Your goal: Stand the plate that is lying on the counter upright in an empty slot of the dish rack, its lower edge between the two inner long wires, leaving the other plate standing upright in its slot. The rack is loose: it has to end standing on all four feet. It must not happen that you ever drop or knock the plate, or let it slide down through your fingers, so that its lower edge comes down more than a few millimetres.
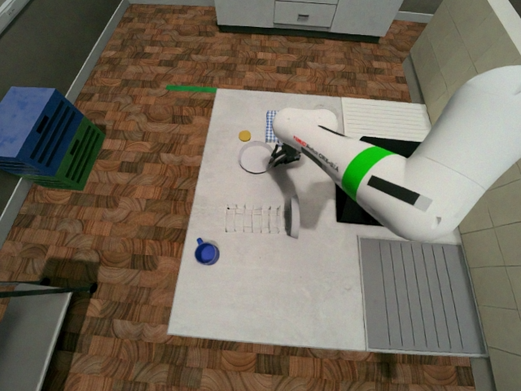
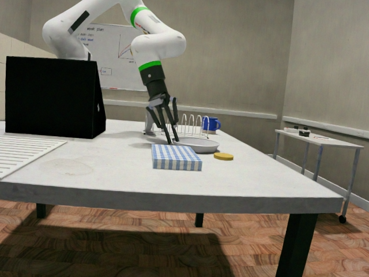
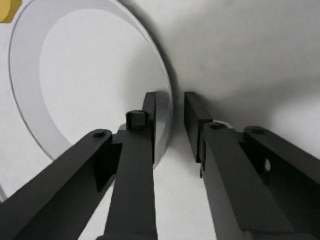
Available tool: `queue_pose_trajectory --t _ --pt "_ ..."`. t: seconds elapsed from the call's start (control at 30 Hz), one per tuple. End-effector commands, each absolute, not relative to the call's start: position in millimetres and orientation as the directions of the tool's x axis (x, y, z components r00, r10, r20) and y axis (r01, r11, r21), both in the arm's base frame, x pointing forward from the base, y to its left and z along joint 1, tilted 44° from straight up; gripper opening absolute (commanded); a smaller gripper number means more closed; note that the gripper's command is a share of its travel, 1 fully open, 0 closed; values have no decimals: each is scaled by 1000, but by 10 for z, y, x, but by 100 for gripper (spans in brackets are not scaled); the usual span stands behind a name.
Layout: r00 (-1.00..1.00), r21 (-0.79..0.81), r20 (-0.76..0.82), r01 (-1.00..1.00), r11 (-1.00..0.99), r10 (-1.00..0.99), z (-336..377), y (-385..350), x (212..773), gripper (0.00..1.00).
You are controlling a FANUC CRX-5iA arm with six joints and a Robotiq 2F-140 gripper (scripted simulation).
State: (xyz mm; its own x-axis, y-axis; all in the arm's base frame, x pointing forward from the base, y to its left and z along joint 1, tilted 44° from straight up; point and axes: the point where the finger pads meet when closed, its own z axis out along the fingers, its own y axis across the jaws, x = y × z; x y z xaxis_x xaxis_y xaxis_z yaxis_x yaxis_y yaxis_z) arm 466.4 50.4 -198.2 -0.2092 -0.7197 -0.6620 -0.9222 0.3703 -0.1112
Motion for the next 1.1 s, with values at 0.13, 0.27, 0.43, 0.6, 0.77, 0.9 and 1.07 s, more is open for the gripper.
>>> queue_pose_trajectory --t 0.13,0.27,0.43,0.6,0.77,0.9,1.07 --pt "-209 -113 -662 -922 371 -720 -1979 496 4670 24" --pt "-209 -113 -662 -922 371 -720 -1979 496 4670 24" --pt "-209 -113 -662 -922 371 -720 -1979 496 4670 24" --pt "-209 -113 -662 -922 371 -720 -1979 496 4670 24" --pt "-209 -113 -662 -922 371 -720 -1979 496 4670 10" --pt "-209 -113 -662 -922 371 -720 -1979 496 4670 10" --pt "-209 -113 -662 -922 371 -720 -1979 496 4670 10"
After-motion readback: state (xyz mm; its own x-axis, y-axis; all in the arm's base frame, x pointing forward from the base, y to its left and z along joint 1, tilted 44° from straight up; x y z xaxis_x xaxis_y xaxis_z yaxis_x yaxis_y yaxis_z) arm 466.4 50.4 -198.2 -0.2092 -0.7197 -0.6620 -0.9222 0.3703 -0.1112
